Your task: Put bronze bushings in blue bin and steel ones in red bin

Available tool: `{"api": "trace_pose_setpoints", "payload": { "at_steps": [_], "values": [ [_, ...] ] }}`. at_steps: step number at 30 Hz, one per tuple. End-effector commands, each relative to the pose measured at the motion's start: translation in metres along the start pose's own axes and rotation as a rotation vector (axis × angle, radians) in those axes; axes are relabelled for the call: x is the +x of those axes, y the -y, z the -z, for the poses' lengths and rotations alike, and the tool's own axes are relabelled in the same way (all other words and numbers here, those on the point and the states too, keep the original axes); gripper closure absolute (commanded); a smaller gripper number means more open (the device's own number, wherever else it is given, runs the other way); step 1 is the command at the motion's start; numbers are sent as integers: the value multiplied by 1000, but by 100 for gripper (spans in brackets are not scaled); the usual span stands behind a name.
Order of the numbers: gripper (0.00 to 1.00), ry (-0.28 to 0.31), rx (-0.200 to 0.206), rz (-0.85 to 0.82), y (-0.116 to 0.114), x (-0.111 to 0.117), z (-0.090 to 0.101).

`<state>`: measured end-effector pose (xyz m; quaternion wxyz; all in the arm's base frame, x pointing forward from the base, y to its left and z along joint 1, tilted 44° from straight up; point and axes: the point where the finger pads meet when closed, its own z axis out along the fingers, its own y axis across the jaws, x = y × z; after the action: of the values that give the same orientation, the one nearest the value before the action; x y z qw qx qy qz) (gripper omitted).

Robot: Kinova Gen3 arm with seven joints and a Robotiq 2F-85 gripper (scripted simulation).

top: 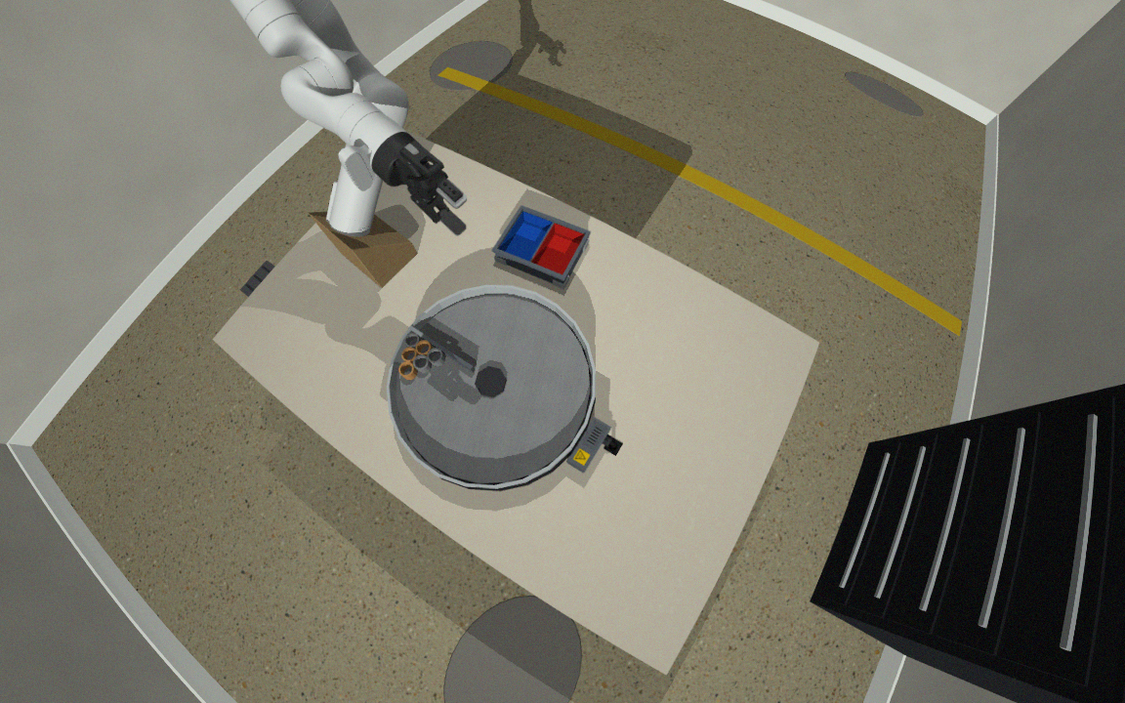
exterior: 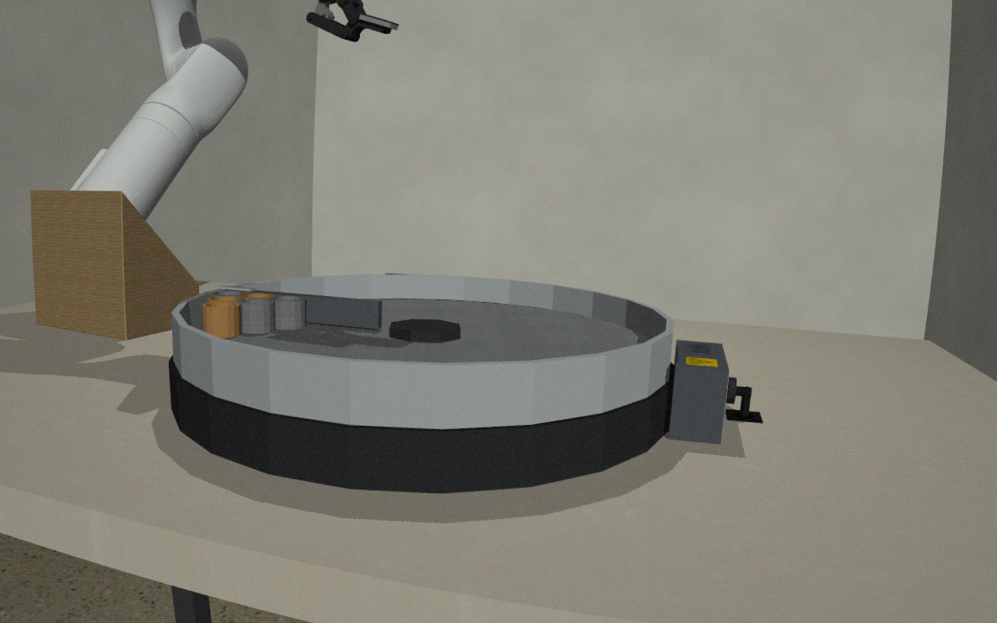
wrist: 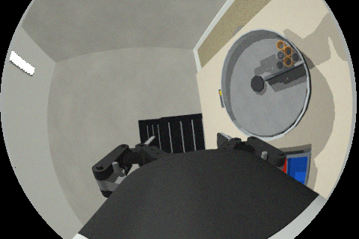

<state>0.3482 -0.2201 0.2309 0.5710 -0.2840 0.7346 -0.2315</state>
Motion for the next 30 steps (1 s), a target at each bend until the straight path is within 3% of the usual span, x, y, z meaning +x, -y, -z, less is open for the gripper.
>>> {"api": "trace_pose_setpoints", "payload": {
  "at_steps": [1,4,16,17,19,22,26,29,30],
  "values": [
    [0,-77,82,29,5,-23,-7],
    [0,-77,82,29,13,-55,-18],
    [0,-77,82,29,13,-55,-18],
    [0,-42,-96,14,14,-54,-19],
    [0,-48,-218,4,14,-54,-19],
    [0,-34,-225,3,20,-61,-20],
    [0,-50,-277,-1,15,-54,-19],
    [0,-51,-279,-1,14,-54,-19],
    [0,-53,-340,-7,14,-54,-19]
  ]
}}
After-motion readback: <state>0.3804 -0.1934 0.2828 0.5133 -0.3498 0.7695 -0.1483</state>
